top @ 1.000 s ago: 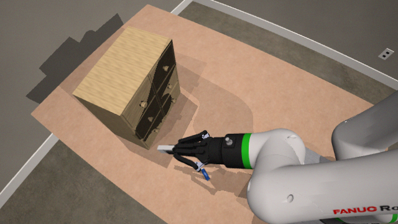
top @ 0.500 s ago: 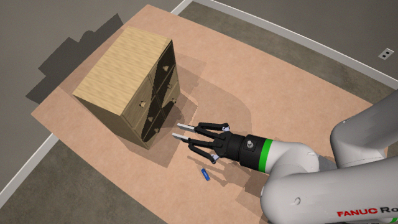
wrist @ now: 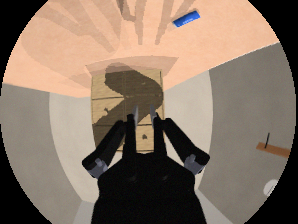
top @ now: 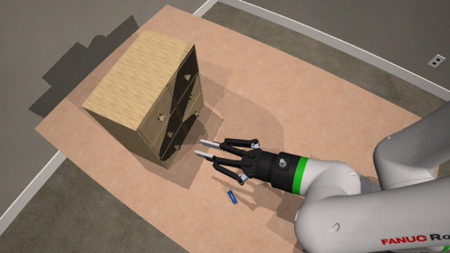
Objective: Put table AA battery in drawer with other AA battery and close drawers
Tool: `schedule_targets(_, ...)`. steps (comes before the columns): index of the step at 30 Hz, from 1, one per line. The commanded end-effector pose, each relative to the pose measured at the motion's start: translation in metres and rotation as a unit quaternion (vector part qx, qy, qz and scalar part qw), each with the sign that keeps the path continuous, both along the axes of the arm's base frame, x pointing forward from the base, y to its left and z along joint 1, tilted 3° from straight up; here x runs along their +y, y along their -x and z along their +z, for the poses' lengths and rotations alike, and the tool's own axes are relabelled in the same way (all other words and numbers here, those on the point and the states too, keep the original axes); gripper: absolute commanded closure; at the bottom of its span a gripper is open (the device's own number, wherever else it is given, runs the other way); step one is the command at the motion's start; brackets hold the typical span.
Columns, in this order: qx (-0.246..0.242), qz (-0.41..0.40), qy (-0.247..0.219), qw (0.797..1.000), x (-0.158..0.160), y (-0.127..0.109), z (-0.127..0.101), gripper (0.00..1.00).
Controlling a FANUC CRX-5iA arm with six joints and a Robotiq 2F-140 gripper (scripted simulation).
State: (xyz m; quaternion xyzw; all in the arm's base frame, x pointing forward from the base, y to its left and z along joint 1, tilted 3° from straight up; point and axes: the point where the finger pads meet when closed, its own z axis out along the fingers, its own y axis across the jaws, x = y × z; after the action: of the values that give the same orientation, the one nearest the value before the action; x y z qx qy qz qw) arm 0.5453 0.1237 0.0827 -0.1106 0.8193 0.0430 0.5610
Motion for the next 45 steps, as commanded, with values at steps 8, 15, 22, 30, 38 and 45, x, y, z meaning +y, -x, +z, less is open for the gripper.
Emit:
schedule_targets(8,0.000,0.000,0.000,1.000,0.001,-0.004,-0.006,0.80)
schedule_targets(15,0.000,0.000,0.000,1.000,0.003,-0.019,-0.031,0.80)
schedule_targets(22,0.000,0.000,0.000,1.000,0.005,-0.035,-0.057,0.80)
schedule_targets(30,0.000,0.000,0.000,1.000,0.008,-0.057,-0.092,0.80)
schedule_targets(38,0.000,0.000,0.000,1.000,0.009,-0.062,-0.102,0.80)
schedule_targets(45,0.000,0.000,0.000,1.000,0.009,-0.062,-0.102,0.80)
